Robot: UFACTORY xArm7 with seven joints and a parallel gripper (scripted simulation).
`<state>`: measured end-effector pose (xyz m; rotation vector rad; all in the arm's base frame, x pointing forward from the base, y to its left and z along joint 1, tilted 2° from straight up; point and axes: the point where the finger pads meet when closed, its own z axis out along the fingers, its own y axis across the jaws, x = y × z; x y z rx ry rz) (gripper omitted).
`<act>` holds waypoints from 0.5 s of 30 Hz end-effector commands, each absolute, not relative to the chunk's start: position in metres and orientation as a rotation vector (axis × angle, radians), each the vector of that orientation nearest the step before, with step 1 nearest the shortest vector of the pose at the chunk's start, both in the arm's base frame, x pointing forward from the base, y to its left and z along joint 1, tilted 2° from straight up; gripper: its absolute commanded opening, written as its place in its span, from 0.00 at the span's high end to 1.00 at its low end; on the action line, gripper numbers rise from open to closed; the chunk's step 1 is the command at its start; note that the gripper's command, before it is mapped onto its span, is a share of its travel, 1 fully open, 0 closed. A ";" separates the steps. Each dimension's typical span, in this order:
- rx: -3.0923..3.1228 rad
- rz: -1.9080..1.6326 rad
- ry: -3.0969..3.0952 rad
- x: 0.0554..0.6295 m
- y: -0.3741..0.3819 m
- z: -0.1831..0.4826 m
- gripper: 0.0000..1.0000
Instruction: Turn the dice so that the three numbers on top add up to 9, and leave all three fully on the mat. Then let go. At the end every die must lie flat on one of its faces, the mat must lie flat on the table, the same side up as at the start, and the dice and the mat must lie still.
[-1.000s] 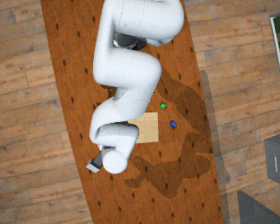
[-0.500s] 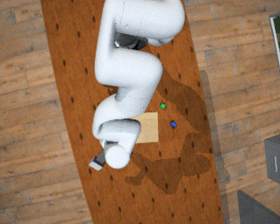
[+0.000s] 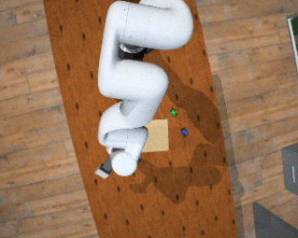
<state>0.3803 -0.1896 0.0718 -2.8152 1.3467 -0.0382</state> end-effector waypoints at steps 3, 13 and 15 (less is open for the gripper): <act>-2.816 -0.049 1.348 0.386 -0.192 0.026 0.00; -2.816 -0.049 1.348 0.388 -0.192 -0.011 0.00; -2.816 -0.049 1.348 0.388 -0.192 -0.011 0.00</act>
